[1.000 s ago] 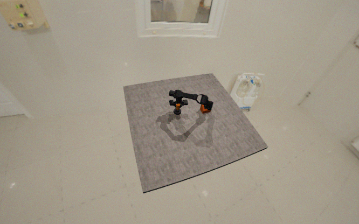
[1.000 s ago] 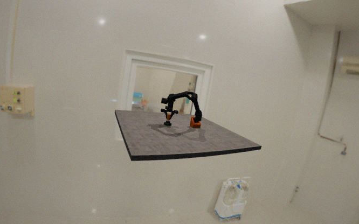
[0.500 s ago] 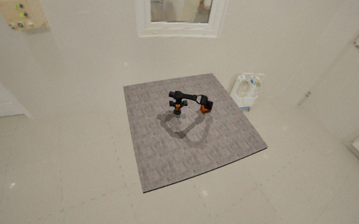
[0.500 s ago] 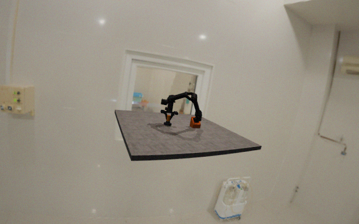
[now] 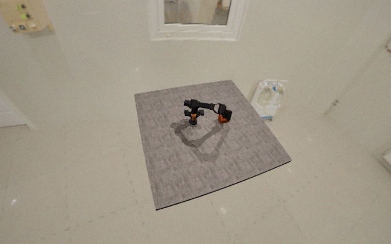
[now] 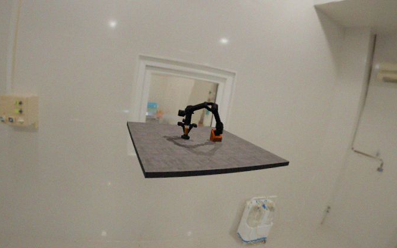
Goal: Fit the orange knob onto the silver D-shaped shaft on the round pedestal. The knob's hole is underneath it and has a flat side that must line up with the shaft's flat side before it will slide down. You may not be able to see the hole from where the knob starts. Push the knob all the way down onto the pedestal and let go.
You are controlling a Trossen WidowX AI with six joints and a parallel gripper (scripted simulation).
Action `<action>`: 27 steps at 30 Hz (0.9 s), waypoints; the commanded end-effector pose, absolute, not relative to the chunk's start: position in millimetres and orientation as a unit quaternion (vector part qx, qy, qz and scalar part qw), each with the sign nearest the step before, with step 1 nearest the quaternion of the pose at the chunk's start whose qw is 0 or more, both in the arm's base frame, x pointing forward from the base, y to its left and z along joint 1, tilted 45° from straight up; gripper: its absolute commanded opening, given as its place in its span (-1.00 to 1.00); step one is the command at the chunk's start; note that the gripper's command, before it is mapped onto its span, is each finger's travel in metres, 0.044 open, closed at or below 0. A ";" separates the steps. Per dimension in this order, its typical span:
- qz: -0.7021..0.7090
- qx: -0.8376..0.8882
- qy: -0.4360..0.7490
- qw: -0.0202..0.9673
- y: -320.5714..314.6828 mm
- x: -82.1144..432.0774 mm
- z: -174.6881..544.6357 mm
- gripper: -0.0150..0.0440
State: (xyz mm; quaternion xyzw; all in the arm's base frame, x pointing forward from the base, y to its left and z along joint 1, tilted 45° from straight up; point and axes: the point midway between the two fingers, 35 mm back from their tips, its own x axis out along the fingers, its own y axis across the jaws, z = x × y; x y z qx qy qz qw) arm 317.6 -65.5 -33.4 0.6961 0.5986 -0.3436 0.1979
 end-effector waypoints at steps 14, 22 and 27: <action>-0.344 0.696 0.598 0.198 -66.1 317.7 -33.1 1.00; -0.345 0.696 0.597 0.199 -95.1 319.2 -6.6 1.00; -0.345 0.695 0.598 0.198 -133.2 312.5 35.1 1.00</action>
